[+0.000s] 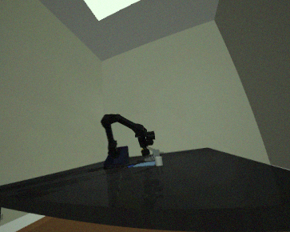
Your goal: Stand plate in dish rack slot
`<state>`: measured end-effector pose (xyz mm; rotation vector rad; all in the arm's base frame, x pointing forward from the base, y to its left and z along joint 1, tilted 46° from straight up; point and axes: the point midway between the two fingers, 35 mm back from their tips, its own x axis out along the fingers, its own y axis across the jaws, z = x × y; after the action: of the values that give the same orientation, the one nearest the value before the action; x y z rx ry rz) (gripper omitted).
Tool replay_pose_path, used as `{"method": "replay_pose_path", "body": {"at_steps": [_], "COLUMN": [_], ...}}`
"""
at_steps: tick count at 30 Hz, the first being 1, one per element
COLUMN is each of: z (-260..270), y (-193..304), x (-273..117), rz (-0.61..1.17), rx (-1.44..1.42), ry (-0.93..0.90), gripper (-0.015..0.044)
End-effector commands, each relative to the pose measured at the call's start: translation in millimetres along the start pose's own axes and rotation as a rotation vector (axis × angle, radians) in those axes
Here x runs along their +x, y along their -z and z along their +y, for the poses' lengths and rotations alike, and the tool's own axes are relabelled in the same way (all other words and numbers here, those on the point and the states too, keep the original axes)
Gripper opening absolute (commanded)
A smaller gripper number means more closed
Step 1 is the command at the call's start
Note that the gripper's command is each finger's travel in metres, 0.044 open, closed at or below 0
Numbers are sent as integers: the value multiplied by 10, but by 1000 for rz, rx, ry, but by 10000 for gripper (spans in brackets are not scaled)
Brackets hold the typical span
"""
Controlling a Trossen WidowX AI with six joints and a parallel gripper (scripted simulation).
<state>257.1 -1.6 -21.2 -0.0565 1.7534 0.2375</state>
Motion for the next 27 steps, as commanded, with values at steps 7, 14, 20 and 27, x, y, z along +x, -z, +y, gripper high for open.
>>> {"method": "replay_pose_path", "body": {"at_steps": [7,14,20,27], "z": [-73,-135,-187,-248], "y": [30,39,52,73], "x": [82,110,119,114], "rz": [-134,-253,-366,-503], "rx": [-200,-344,-469,-615], "ry": [-108,-149,-160,-141], "gripper": [0,0,0,0]}}
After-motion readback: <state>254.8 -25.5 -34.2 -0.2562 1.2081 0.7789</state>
